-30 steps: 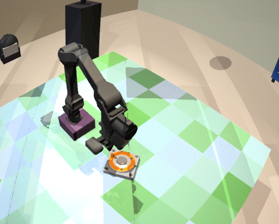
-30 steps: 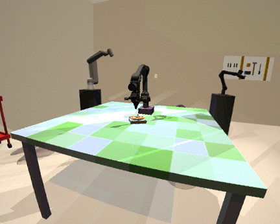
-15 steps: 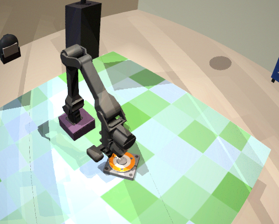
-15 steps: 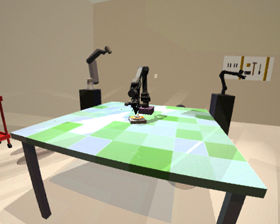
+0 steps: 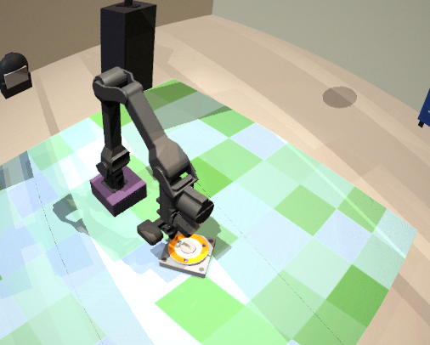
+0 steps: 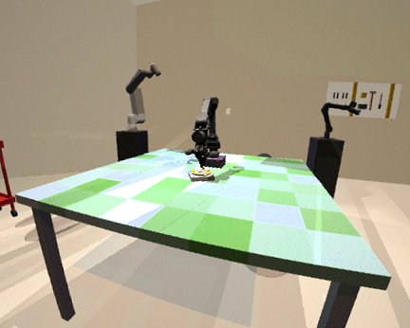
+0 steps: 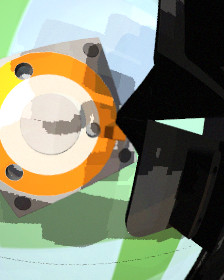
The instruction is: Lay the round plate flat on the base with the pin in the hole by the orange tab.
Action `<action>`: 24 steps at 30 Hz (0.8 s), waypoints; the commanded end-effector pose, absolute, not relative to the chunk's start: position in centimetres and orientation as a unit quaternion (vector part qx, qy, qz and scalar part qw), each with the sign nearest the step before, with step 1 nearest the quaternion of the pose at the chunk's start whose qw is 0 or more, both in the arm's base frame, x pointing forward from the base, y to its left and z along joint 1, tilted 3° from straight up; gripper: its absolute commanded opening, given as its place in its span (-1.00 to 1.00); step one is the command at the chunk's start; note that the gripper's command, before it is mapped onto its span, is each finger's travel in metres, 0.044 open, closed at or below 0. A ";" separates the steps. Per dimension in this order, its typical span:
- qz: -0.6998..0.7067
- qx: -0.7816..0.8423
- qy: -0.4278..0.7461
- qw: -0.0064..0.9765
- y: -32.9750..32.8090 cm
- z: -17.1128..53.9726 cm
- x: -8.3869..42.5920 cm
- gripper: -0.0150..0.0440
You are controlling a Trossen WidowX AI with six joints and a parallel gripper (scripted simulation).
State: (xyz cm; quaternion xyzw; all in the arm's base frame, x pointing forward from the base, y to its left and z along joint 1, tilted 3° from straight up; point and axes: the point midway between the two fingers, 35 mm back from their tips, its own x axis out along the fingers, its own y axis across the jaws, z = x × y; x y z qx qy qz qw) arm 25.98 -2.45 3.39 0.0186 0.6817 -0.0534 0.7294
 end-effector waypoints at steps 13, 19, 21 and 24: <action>-0.052 0.021 0.683 0.728 -0.4 3.2 26.1 -0.49; -0.052 0.021 0.683 0.728 0.5 3.2 26.3 -0.49; -0.051 0.021 0.683 0.728 0.8 3.2 26.5 -0.49; -0.051 0.021 0.683 0.728 1.2 3.2 26.8 -0.49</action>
